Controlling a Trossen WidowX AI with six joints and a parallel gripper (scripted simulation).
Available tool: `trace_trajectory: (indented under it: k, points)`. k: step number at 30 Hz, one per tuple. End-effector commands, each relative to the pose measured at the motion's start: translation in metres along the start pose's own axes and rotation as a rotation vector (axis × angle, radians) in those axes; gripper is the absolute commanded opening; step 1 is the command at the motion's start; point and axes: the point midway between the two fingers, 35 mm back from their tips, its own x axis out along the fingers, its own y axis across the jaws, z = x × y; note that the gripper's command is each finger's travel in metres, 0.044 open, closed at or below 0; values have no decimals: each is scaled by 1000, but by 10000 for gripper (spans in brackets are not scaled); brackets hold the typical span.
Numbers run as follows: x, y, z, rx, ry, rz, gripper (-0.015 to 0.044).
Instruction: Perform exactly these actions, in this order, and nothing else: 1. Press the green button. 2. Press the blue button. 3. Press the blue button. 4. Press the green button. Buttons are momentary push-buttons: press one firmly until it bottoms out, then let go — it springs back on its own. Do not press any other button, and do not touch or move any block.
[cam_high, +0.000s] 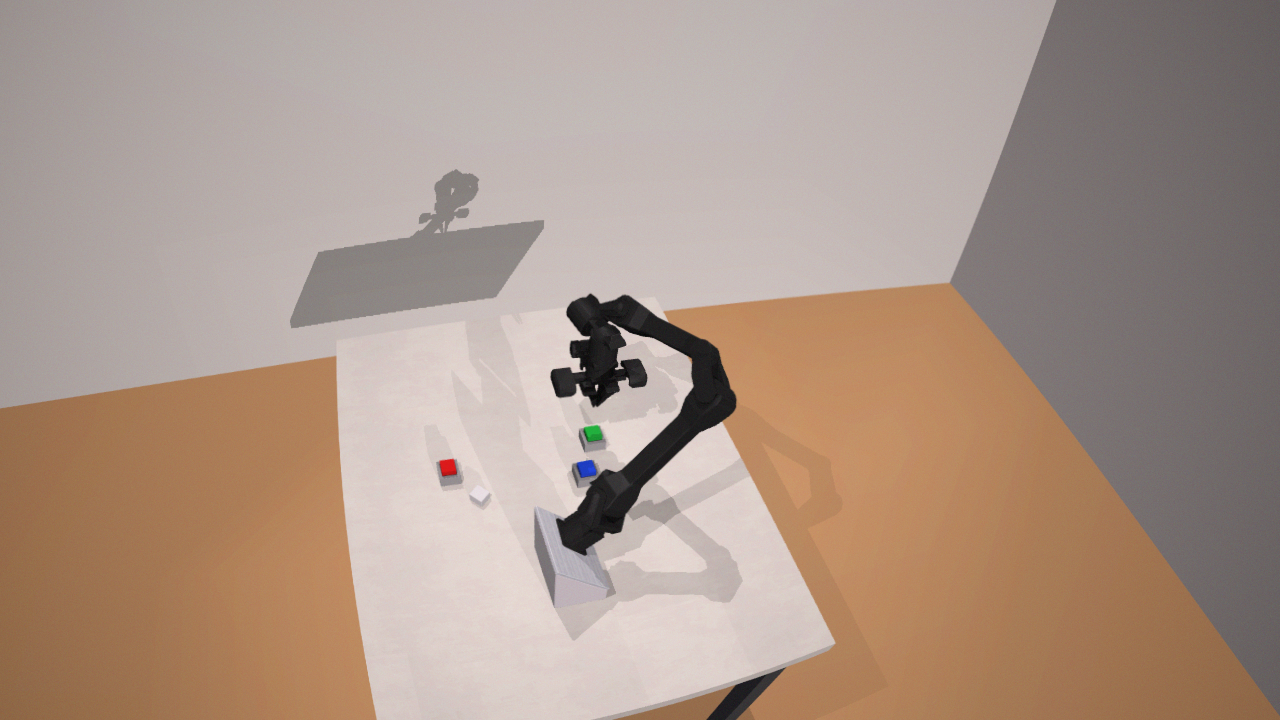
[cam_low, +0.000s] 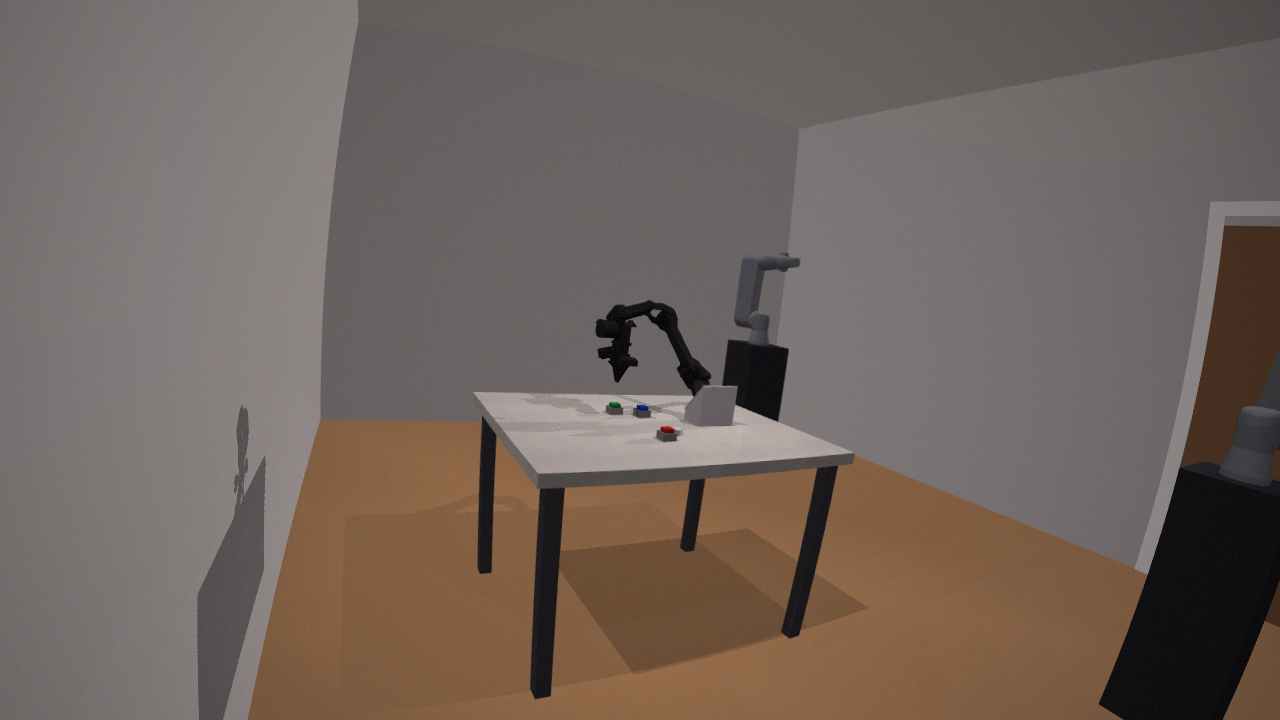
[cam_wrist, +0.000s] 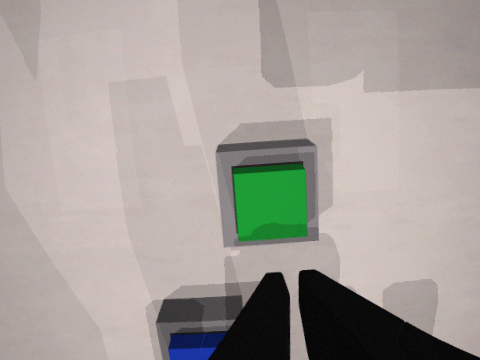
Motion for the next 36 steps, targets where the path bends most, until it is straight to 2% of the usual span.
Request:
trace_trajectory:
  k: [1, 27, 36]
  points:
    - [42, -3, -3, -7, 18, -9, 20]
    - [84, -4, -4, -6, 18, -13, 20]
    - [85, -4, -5, -6, 18, -13, 20]
